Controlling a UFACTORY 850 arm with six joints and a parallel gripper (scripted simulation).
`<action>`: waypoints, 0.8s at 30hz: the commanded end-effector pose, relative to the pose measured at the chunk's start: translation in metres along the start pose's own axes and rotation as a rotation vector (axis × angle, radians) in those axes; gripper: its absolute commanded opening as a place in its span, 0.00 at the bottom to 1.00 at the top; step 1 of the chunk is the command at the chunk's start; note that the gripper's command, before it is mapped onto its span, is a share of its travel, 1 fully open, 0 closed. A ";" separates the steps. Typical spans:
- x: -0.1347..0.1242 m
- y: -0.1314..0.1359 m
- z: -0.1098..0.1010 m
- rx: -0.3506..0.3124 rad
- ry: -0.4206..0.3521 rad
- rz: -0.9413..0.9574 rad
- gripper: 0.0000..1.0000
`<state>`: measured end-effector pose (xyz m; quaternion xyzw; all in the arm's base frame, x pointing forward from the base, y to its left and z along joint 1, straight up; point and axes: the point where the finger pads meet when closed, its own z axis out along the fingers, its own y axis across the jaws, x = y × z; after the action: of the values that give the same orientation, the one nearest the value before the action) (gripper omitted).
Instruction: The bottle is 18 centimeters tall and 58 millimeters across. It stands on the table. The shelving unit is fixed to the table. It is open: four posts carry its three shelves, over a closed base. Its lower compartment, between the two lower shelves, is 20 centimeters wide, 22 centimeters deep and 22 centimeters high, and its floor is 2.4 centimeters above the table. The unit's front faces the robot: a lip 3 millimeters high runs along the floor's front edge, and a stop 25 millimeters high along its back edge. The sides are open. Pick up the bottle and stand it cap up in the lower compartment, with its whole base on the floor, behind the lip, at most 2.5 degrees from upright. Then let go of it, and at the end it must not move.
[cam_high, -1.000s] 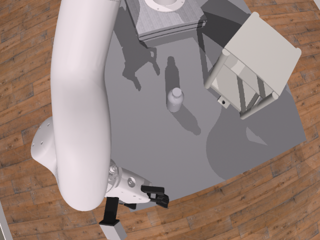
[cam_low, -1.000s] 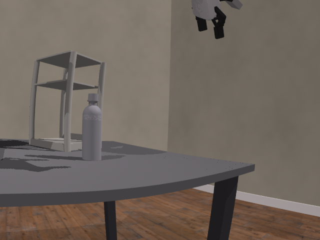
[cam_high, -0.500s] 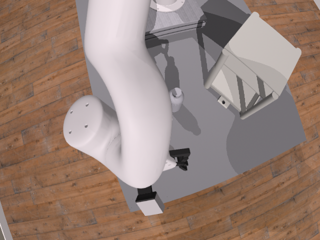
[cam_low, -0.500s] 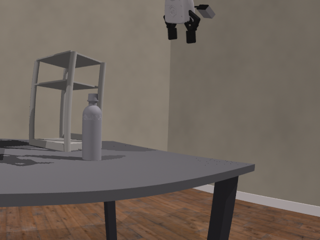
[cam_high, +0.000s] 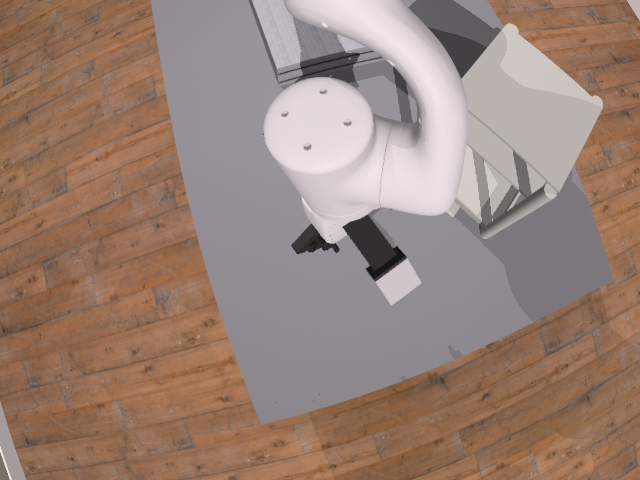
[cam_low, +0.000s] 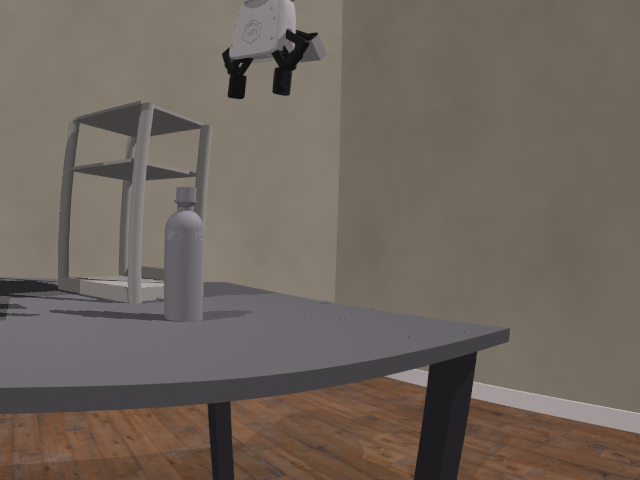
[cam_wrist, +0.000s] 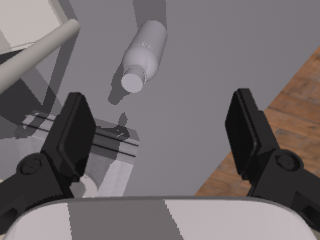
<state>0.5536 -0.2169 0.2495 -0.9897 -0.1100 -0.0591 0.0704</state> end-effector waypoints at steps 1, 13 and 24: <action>-0.029 -0.027 0.003 -0.062 -0.058 -0.090 1.00; -0.071 -0.058 0.011 -0.108 -0.139 -0.242 1.00; -0.072 -0.058 0.011 -0.109 -0.141 -0.246 1.00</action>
<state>0.4708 -0.1737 0.2357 -0.9728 -0.2315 -0.0029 0.0017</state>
